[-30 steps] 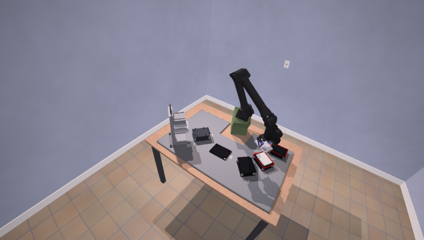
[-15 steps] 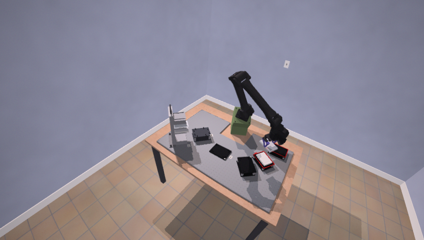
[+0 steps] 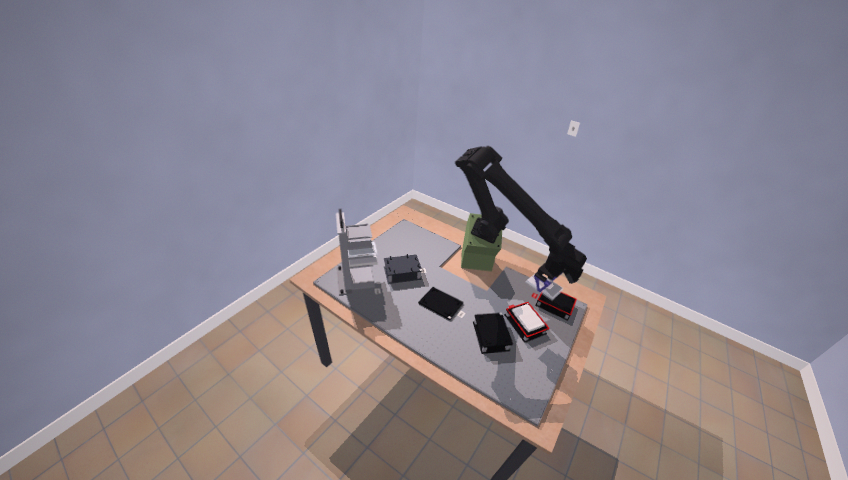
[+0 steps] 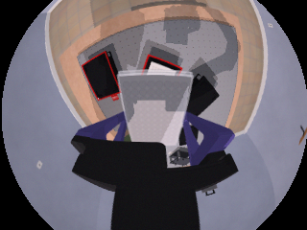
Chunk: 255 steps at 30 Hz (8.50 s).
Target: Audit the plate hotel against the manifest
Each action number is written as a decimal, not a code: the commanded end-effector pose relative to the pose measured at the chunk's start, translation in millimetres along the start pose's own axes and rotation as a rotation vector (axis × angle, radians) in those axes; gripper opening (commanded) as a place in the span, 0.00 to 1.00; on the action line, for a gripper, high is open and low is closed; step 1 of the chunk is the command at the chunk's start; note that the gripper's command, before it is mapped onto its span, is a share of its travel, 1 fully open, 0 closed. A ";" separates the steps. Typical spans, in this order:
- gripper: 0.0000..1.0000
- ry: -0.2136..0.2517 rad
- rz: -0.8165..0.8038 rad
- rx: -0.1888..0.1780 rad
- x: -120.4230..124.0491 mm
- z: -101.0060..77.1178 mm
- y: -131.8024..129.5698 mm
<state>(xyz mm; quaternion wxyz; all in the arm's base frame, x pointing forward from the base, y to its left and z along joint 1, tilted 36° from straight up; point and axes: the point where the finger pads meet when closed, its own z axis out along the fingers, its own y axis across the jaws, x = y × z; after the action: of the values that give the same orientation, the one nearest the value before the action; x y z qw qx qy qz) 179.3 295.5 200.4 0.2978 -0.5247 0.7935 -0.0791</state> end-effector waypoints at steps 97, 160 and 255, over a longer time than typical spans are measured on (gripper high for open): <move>0.86 0.000 -0.242 -0.004 -25.7 70.4 202.0; 0.86 -0.013 -0.240 -0.007 -31.2 134.3 204.9; 0.86 -0.024 -0.233 -0.007 -38.2 190.3 205.1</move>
<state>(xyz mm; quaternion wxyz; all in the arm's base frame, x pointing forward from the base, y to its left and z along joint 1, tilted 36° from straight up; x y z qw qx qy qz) 131.3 438.0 -33.3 0.2849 -0.6174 0.7242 -0.1150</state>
